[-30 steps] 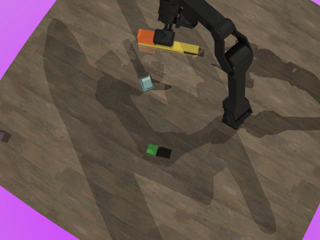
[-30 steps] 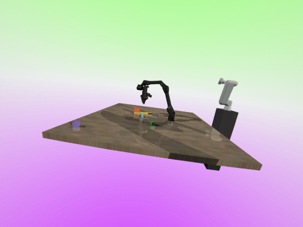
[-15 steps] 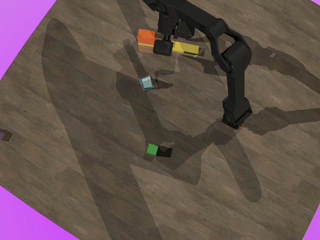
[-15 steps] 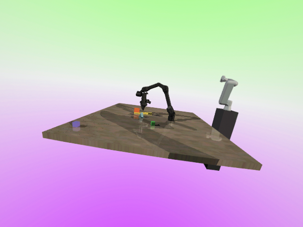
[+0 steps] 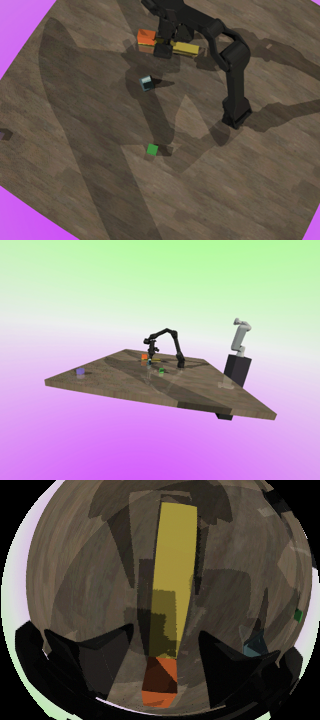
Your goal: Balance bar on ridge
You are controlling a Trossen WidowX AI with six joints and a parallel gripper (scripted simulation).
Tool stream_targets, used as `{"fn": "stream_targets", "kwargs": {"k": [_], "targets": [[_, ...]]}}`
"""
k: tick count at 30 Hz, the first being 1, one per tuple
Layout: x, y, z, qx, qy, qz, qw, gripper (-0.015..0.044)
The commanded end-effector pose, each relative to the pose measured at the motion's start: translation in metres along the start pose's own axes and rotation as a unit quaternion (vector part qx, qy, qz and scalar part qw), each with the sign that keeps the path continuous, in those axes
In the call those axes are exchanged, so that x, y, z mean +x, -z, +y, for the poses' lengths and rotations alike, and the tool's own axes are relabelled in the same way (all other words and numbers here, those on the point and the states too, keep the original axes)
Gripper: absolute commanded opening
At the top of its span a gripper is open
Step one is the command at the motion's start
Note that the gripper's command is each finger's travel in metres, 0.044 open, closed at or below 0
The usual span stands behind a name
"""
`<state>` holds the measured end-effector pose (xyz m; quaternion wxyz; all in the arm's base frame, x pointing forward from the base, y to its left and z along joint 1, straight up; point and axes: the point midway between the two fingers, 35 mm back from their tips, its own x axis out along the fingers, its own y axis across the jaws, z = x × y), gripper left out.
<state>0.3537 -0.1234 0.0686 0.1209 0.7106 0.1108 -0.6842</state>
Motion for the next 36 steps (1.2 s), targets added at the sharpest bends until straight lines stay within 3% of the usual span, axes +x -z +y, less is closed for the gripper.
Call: {"fn": "stream_targets", "kwargs": {"k": [1,20,26,34,36], "targets": [[0.0078,-0.0012,0.0002,0.002,-0.001,-0.003,1.0,0.0315],[0.0167,-0.0015,0.0001,0.002,-0.001,-0.003,1.0,0.0315],[0.0162,-0.0011,-0.0007,0.0,0.002,-0.002,1.0,0.0157],[0.0162,-0.0011,-0.0007,0.0,0.002,-0.002,1.0,0.0104],[0.0146,-0.0008,-0.0005,0.0,0.001,-0.002,1.0,0.0052]]}}
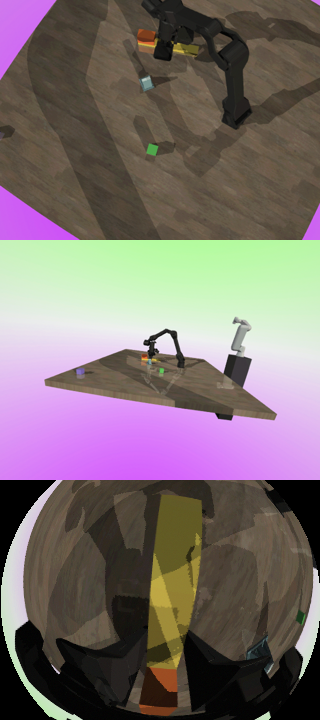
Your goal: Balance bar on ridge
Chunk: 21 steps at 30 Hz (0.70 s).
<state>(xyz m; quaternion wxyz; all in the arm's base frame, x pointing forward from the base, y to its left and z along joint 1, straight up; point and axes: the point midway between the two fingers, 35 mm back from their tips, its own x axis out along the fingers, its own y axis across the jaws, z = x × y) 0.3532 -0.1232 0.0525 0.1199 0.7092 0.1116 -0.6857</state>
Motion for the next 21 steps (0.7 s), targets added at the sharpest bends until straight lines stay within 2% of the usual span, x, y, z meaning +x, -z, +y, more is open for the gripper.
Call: {"fn": "stream_targets", "kwargs": {"k": [1,2,21], "targets": [[-0.004,0.0,0.0,0.0,0.0,0.0,1.0,0.0025],[-0.006,0.001,0.001,0.0,0.0,0.0,1.0,0.0],[-0.055,0.004,0.003,0.001,-0.001,-0.001,1.0,0.0]]}}
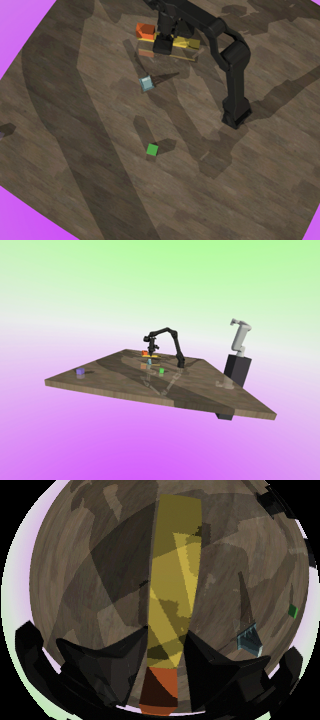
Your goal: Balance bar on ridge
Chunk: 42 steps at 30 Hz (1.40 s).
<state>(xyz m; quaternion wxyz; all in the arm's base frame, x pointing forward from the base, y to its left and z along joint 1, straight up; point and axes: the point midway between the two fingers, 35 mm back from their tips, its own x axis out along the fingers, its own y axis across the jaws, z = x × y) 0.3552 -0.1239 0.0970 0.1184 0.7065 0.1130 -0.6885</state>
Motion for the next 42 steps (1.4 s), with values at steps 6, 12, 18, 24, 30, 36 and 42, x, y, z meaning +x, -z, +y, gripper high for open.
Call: {"fn": "stream_targets", "kwargs": {"k": [6,12,18,24,30,36,42], "targets": [[-0.026,0.0,0.001,0.001,-0.004,0.003,1.0,0.0],[-0.042,-0.001,0.0,0.001,-0.005,0.002,1.0,0.0],[-0.057,-0.003,-0.002,0.001,-0.005,0.002,1.0,0.0],[-0.058,-0.002,-0.006,-0.068,-0.005,0.002,0.998,0.0],[-0.059,0.001,-0.014,-0.186,-0.005,0.001,0.982,0.0],[-0.059,0.003,-0.021,-0.302,-0.005,0.001,0.953,0.0],[-0.059,0.005,-0.028,-0.413,-0.005,0.001,0.911,0.0]]}}
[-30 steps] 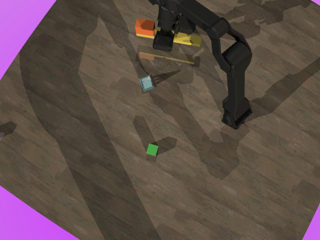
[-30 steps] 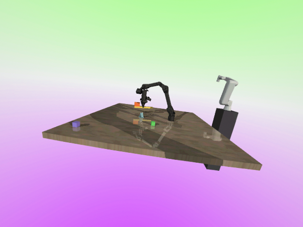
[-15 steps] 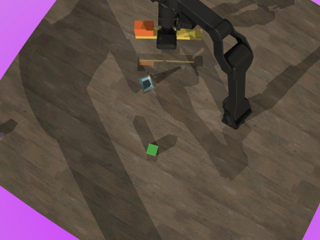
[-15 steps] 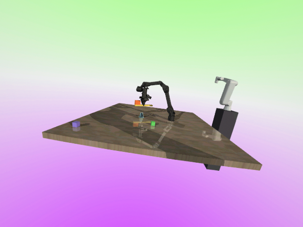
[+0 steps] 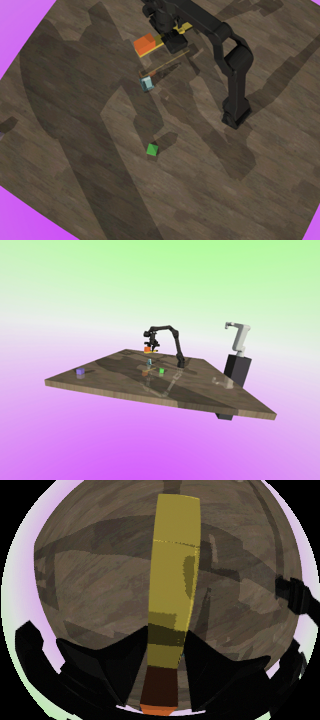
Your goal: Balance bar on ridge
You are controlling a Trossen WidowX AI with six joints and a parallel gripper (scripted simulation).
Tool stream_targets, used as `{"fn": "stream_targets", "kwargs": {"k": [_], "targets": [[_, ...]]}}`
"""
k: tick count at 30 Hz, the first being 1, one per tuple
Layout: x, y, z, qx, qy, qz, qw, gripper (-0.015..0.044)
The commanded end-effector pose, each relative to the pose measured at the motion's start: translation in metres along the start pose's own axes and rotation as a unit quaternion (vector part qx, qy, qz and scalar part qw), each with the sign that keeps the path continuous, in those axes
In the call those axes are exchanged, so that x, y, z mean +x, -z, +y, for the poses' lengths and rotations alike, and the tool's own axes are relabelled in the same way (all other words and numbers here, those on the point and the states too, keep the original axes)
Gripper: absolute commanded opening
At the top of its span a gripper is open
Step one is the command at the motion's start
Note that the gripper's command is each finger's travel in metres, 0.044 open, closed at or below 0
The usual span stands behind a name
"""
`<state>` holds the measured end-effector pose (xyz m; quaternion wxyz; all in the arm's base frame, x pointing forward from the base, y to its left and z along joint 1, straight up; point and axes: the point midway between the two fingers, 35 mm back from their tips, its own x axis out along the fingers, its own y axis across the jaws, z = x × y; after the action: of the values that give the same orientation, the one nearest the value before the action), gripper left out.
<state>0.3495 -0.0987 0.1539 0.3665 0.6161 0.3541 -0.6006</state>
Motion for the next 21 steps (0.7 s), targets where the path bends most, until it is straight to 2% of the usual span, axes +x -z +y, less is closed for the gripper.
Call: {"fn": "stream_targets", "kwargs": {"k": [1,11,21], "targets": [[-0.002,0.003,-0.002,-0.076,-0.004,-0.001,0.997,0.0],[-0.002,0.013,-0.008,-0.271,-0.003,-0.001,0.963,0.0],[-0.002,0.022,-0.012,-0.456,-0.003,-0.002,0.89,0.0]]}}
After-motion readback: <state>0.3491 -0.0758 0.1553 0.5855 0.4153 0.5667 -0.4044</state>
